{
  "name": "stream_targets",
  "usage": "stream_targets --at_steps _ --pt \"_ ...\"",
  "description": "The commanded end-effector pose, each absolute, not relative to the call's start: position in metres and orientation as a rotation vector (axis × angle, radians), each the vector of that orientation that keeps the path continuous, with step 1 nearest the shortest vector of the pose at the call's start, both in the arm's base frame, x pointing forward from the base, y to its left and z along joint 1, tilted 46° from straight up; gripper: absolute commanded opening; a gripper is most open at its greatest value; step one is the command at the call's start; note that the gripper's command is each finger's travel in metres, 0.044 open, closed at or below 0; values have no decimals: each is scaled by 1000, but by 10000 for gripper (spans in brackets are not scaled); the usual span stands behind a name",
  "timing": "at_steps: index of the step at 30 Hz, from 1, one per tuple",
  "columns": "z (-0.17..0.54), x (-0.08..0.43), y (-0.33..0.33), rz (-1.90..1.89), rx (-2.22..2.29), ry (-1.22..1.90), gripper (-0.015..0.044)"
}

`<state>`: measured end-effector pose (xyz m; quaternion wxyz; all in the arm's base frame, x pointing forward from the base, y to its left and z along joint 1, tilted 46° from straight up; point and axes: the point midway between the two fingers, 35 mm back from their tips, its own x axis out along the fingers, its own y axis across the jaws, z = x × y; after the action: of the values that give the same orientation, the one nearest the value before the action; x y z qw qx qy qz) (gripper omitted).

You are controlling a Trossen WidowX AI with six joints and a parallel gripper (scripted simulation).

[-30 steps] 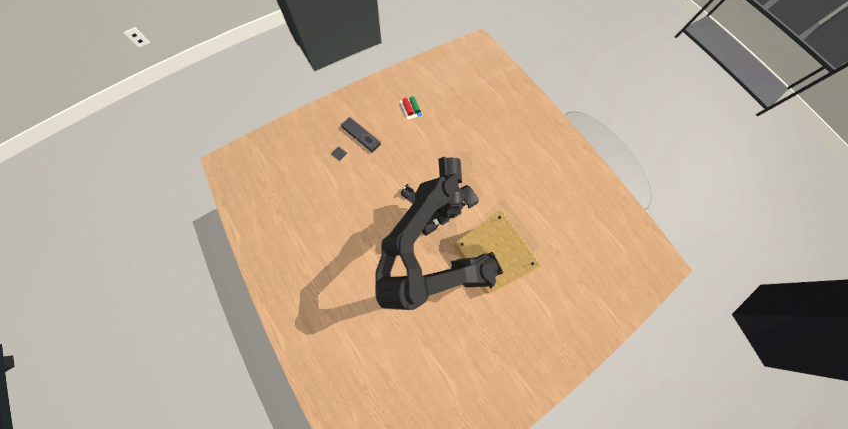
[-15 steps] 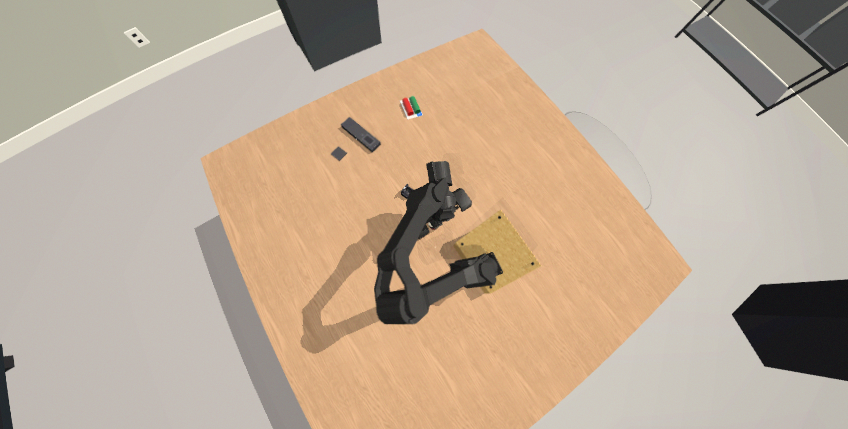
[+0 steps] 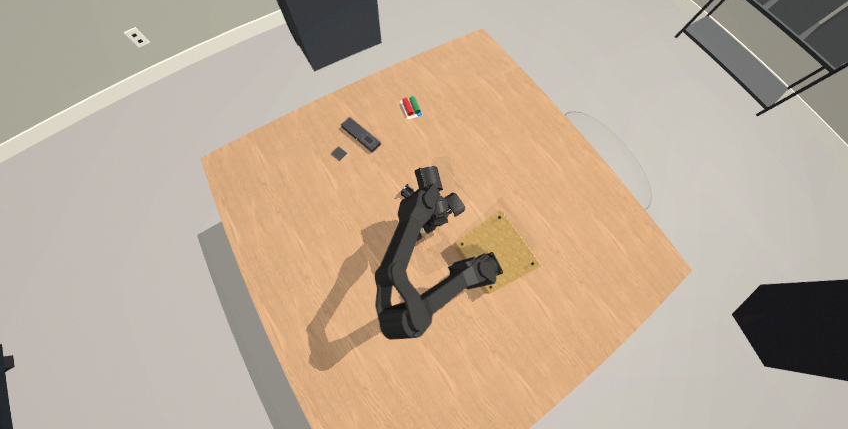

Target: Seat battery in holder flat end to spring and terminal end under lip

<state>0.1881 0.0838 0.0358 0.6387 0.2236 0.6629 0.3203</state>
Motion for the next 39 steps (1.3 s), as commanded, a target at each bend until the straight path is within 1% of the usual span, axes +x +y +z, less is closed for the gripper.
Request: stream_targets --at_steps 1,10,21,33,36,39 --pt "41 184 91 739 521 1520 0" --pt "44 186 87 737 512 1516 0" --pt "97 192 36 737 520 1522 0" --pt "96 192 37 734 526 1519 0" --pt "93 192 44 855 391 1440 79" --pt "85 191 59 1094 106 1249 157"
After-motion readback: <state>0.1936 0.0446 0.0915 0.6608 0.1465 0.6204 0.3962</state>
